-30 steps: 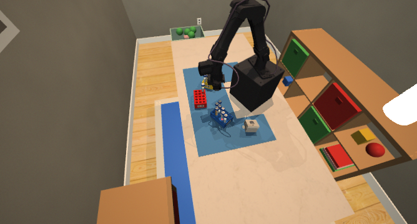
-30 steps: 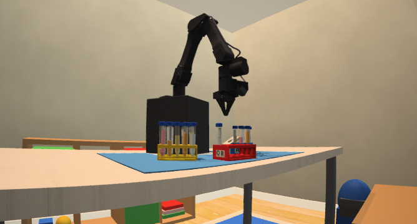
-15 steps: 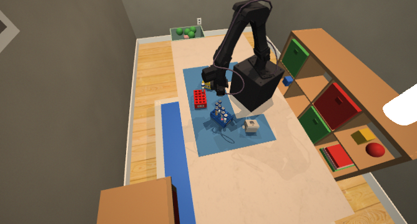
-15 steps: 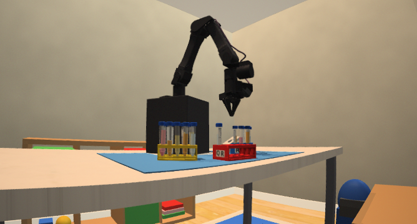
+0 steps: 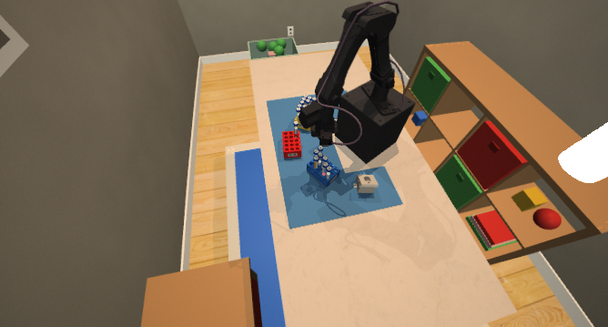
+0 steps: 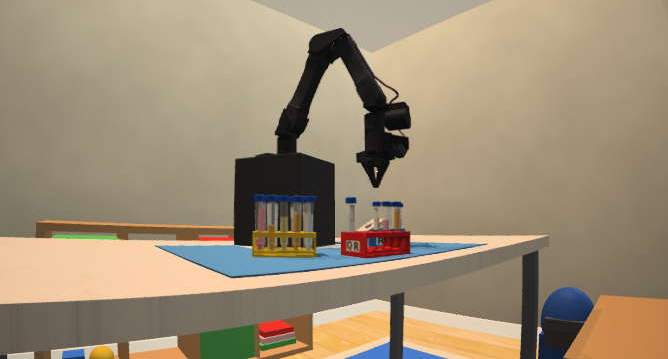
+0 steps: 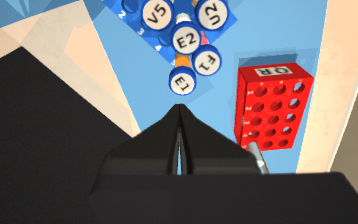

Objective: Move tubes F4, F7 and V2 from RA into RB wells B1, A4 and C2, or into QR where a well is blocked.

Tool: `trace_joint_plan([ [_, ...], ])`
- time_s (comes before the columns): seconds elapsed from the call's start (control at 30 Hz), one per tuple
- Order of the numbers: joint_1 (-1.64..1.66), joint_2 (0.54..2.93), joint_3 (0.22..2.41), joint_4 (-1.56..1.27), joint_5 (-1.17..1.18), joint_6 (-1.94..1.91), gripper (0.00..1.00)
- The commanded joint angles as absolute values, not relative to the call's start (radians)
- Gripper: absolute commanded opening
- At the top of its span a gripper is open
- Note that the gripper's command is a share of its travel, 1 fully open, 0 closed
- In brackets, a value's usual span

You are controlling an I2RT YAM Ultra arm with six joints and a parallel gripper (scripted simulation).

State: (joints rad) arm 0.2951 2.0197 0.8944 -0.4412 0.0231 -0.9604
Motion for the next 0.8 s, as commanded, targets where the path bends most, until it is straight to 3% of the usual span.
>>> trace_joint_plan([
  [0.0,0.346,2.024,0.879,-0.441,0.016,-0.907,0.0],
  [0.77,0.567,2.038,0.883,-0.444,0.017,-0.686,0.0],
])
